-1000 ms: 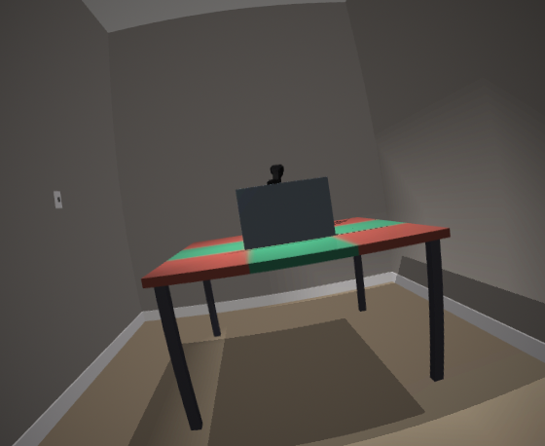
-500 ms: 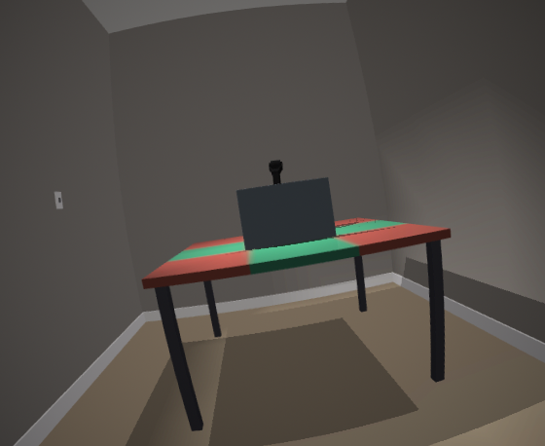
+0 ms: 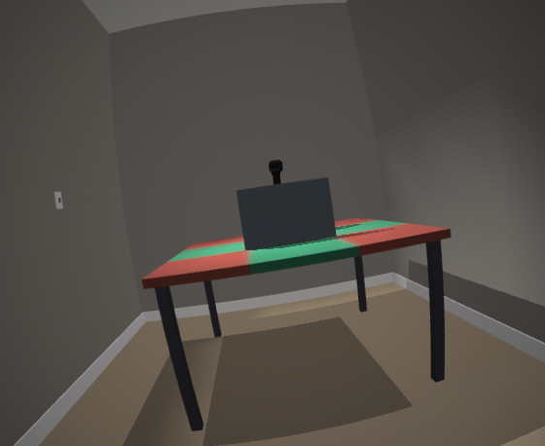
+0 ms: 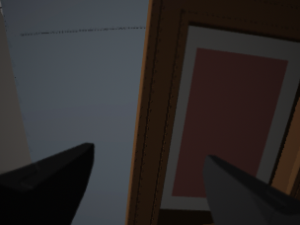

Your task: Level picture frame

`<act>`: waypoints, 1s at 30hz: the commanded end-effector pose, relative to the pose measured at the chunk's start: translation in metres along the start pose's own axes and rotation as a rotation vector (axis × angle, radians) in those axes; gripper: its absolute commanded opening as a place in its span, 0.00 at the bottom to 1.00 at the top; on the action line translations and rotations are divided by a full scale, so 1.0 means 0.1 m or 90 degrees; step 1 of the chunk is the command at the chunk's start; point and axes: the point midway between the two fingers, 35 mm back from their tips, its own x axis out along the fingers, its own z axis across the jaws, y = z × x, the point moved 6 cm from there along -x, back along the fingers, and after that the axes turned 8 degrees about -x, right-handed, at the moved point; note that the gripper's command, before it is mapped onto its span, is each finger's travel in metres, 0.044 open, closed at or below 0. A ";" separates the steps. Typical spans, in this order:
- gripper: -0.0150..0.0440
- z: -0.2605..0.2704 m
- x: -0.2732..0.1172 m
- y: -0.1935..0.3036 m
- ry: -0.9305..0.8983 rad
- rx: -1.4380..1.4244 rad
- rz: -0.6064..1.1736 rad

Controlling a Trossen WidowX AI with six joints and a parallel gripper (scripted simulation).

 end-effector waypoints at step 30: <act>0.69 0.00 0.32 0.00 0.000 0.005 -0.002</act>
